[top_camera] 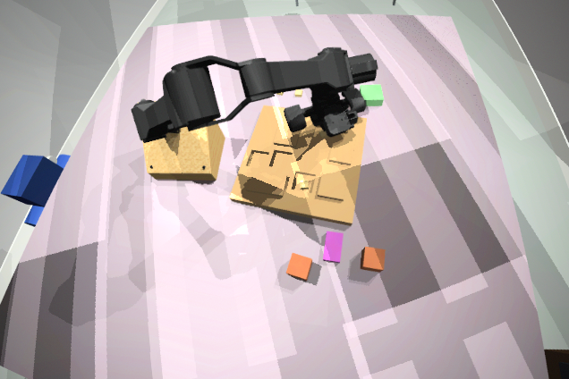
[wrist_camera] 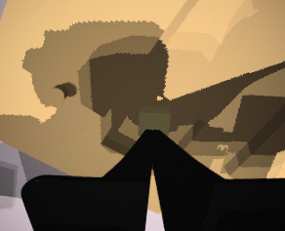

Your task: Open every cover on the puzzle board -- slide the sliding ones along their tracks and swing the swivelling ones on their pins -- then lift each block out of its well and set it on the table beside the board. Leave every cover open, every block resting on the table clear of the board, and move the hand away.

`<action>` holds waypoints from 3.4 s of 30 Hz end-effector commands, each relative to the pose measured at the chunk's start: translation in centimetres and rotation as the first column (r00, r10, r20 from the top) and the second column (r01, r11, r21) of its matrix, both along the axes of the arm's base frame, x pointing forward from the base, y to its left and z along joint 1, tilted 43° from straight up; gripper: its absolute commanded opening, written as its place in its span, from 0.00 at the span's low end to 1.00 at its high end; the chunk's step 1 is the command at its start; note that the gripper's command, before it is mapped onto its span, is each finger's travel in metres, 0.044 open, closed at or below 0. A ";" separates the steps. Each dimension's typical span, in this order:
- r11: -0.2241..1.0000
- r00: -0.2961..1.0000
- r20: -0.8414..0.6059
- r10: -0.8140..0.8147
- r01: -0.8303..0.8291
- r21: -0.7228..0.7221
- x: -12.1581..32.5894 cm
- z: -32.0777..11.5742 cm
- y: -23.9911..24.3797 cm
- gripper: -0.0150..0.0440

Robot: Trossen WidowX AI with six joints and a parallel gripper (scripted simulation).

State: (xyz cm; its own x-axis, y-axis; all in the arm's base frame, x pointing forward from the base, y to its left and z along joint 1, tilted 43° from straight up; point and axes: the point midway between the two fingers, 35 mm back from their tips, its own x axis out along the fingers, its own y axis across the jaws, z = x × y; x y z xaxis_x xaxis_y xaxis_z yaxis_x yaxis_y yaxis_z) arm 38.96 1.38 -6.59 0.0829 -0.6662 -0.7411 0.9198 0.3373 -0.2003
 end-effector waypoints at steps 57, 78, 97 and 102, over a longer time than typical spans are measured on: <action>1.000 1.000 -0.013 0.008 -0.009 -0.007 -0.4 1.4 1.6 0.50; 1.000 1.000 -0.013 0.008 -0.008 -0.007 -0.4 1.1 1.3 0.50; 1.000 1.000 -0.013 0.008 -0.008 -0.008 -0.3 0.2 0.5 0.50; 1.000 1.000 -0.013 0.008 -0.008 -0.008 -0.3 -0.1 0.2 0.50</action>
